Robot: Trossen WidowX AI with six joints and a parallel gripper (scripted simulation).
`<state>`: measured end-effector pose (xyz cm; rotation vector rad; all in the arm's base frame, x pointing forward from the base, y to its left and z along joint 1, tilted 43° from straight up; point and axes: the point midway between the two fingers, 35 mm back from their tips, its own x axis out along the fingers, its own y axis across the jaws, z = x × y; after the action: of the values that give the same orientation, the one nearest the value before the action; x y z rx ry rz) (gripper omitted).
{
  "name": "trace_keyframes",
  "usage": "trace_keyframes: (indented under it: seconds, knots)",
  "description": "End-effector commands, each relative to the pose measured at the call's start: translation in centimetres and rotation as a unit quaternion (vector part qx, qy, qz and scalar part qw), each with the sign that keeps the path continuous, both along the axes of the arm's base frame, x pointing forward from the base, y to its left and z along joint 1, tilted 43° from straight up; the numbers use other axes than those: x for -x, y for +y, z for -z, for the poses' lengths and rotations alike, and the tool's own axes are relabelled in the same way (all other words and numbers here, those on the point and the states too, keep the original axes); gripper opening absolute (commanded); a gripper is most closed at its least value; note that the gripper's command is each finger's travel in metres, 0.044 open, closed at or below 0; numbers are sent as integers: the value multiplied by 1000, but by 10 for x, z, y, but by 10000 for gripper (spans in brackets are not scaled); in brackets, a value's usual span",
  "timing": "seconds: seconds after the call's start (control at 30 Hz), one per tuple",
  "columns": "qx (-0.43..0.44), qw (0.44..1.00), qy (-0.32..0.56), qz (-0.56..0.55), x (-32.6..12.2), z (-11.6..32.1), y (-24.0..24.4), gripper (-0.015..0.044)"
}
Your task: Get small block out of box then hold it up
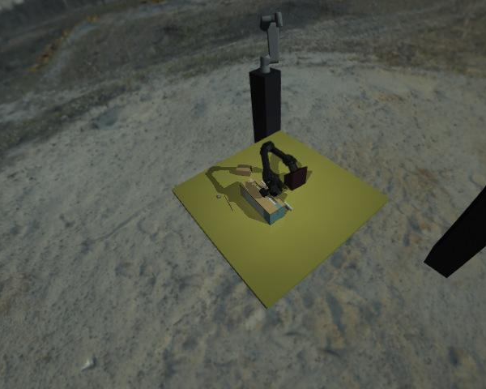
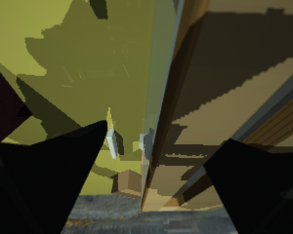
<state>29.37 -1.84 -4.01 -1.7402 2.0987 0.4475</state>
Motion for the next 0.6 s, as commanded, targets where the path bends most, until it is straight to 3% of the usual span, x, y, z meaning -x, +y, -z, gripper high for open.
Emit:
trace_keyframes:
  seconds: [0.0,0.57]
  knots:
    - [1,1000,2,-1,1,-4,-6,400]
    - [2,1000,2,-1,5,-23,-27,400]
